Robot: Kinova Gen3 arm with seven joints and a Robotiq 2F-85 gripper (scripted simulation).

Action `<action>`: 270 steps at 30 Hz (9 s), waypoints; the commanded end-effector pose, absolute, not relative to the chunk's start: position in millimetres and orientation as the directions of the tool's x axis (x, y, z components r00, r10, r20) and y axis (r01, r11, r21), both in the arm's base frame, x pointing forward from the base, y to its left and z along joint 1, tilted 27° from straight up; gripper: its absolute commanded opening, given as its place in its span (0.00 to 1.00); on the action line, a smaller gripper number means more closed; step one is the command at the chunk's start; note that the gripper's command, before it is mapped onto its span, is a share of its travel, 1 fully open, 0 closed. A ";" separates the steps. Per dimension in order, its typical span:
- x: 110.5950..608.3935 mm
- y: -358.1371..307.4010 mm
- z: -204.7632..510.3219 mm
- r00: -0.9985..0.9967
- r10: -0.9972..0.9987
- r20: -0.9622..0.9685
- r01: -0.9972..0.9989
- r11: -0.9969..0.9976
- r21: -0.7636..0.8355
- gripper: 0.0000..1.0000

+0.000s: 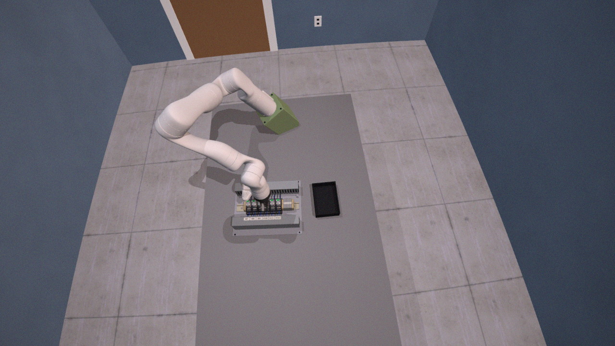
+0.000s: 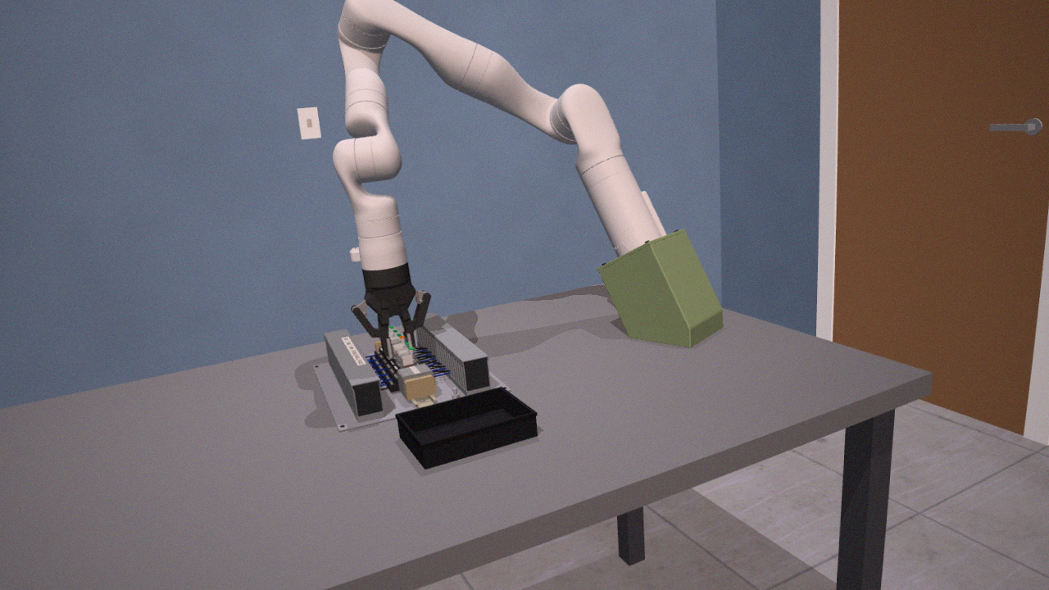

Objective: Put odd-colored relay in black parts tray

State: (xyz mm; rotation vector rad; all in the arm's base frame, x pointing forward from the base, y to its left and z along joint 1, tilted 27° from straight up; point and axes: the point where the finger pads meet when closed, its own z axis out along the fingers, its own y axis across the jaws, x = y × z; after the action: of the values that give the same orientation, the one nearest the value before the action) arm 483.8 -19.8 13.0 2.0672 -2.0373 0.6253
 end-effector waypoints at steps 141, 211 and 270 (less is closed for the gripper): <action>483.0 -19.3 12.8 -0.025 -0.913 0.408 -0.970 -0.076 -0.230 0.00; 485.8 -18.9 13.9 -0.025 -0.913 0.407 -0.991 -0.031 -0.131 0.00; 486.1 -18.6 16.5 -0.027 -0.912 0.409 -0.983 -0.049 -0.174 0.00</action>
State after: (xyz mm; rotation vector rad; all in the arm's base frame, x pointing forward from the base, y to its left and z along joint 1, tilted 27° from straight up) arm 484.1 -19.8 14.9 2.0577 -2.0344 0.6115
